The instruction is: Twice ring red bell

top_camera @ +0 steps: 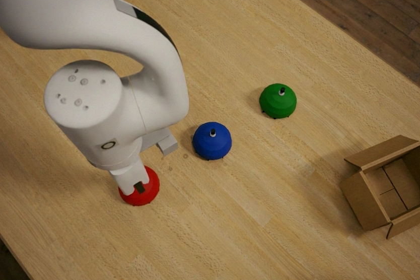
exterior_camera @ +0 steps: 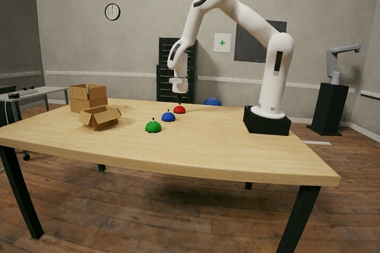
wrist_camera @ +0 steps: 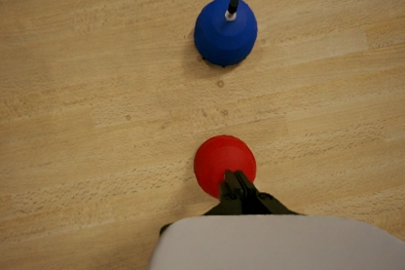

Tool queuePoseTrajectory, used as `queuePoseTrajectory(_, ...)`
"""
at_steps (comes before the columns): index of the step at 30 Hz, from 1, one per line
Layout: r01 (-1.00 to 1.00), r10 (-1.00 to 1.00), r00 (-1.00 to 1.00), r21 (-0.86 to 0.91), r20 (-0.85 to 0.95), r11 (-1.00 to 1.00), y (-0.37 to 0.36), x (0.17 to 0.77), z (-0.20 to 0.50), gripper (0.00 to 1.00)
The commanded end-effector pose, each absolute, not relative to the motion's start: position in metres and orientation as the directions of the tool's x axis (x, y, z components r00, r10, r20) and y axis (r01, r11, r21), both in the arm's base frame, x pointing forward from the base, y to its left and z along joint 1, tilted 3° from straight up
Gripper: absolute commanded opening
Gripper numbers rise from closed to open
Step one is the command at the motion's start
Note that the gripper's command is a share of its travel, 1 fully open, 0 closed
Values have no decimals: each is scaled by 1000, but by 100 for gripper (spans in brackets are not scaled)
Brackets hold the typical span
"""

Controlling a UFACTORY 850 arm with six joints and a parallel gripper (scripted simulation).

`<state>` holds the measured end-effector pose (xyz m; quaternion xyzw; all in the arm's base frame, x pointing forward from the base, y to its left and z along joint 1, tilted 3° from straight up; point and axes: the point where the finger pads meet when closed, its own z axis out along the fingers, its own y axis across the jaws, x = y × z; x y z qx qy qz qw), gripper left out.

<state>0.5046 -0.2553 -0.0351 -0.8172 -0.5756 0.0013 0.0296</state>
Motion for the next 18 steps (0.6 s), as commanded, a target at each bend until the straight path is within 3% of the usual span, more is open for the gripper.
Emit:
queuePoseTrajectory(1,941,941,337,-48,32,-336,-256,506,-34,0)
queuePoseTrajectory(18,941,941,337,-48,32,-336,-256,506,-29,0)
